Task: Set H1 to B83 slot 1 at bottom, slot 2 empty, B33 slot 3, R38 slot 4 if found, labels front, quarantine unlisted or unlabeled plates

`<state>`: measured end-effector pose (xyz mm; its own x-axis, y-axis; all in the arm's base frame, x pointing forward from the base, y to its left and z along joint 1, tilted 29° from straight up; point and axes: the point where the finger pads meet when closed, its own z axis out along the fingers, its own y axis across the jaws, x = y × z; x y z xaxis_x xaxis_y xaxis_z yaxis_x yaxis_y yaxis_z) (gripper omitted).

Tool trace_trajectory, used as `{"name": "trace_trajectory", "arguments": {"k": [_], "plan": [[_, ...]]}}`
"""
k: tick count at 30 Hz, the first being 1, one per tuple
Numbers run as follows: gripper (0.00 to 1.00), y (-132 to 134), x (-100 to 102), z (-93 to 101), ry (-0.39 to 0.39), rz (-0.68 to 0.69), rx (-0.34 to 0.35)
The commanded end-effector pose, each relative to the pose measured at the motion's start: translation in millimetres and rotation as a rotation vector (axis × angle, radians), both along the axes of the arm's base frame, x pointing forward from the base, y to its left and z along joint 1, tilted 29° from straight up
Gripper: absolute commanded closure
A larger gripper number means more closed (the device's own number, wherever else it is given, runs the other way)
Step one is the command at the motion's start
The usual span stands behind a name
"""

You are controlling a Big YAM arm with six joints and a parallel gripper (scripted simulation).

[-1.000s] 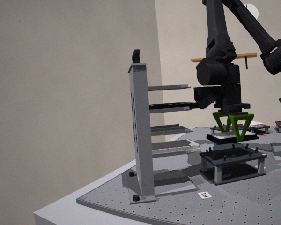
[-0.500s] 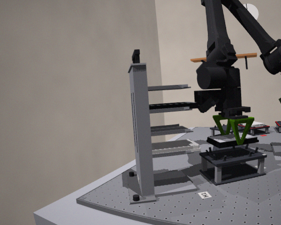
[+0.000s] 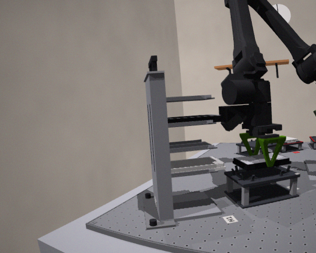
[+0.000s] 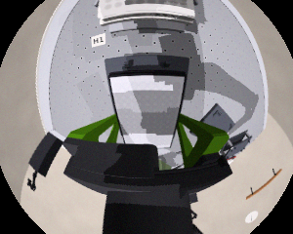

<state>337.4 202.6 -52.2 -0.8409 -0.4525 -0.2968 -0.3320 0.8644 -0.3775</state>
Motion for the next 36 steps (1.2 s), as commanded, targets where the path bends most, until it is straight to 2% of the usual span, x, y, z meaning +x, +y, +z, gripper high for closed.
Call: {"name": "trace_trajectory", "arguments": {"k": [1,8,17,18,20,36], "plan": [[0.14,5,7,4.1,-0.017,0.013,0.014],[0.14,0,9,-4.8,-0.008,0.005,0.005],[0.14,0,13,-7.8,-0.011,0.005,0.008],[0.14,5,14,-2.4,-0.023,0.013,0.019],[0.14,1,15,-8.8,-0.013,0.005,0.010],[0.14,0,20,-16.5,-0.015,0.006,0.012]]}}
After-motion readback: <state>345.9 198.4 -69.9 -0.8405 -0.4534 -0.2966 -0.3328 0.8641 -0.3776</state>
